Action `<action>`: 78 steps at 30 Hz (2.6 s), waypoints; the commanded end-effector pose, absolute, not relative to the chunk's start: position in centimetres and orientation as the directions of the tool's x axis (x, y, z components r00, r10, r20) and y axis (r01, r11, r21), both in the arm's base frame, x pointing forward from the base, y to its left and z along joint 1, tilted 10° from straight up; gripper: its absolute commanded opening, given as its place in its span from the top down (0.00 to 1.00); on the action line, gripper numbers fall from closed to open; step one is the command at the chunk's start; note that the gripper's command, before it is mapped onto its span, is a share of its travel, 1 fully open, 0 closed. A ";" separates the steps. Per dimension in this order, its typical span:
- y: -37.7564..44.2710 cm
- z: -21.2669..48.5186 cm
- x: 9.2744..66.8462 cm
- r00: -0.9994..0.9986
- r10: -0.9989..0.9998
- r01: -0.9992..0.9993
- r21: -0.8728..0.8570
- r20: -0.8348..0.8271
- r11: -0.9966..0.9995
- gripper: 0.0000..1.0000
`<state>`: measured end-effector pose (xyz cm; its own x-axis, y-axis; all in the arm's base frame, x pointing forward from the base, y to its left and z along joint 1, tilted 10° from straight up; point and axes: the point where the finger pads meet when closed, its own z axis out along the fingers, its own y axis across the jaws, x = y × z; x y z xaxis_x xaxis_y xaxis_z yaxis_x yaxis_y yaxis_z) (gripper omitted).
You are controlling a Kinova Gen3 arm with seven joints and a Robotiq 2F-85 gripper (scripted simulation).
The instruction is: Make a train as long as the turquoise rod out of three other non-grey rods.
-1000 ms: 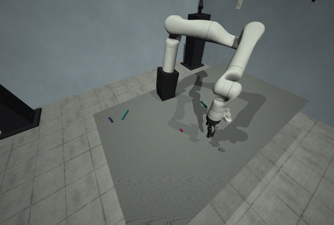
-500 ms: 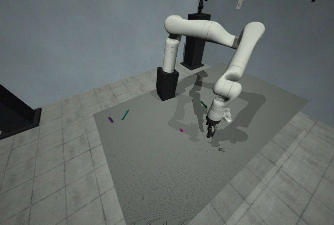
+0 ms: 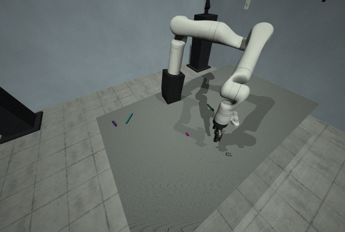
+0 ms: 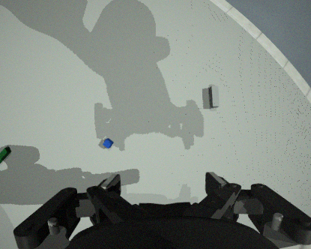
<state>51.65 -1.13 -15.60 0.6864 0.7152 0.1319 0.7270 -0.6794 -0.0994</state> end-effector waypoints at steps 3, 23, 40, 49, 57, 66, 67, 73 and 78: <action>-1.1 -15.5 51.7 0.686 0.715 0.727 -0.098 0.133 -0.680 0.00; -1.1 -15.5 51.7 0.686 0.715 0.727 -0.098 0.133 -0.680 0.00; -1.1 -15.5 51.7 0.686 0.715 0.727 -0.098 0.133 -0.680 0.00; -1.2 -15.5 51.7 0.705 0.697 0.709 -0.102 0.131 -0.698 0.00; -1.2 -15.5 51.7 0.752 0.647 0.659 -0.110 0.123 -0.744 0.00; -1.2 -15.5 51.8 0.868 0.487 0.497 -0.132 0.099 -0.858 0.00; -1.2 -15.5 51.8 0.882 0.462 0.472 -0.135 0.096 -0.871 0.00; -1.3 -15.5 51.8 0.934 0.350 0.358 -0.146 0.078 -0.922 0.00; -1.3 -15.5 51.8 0.982 0.184 0.190 -0.157 0.051 -0.969 0.00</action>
<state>51.70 -1.26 -15.63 0.9739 0.2195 0.0580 0.2260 -0.9615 -0.1560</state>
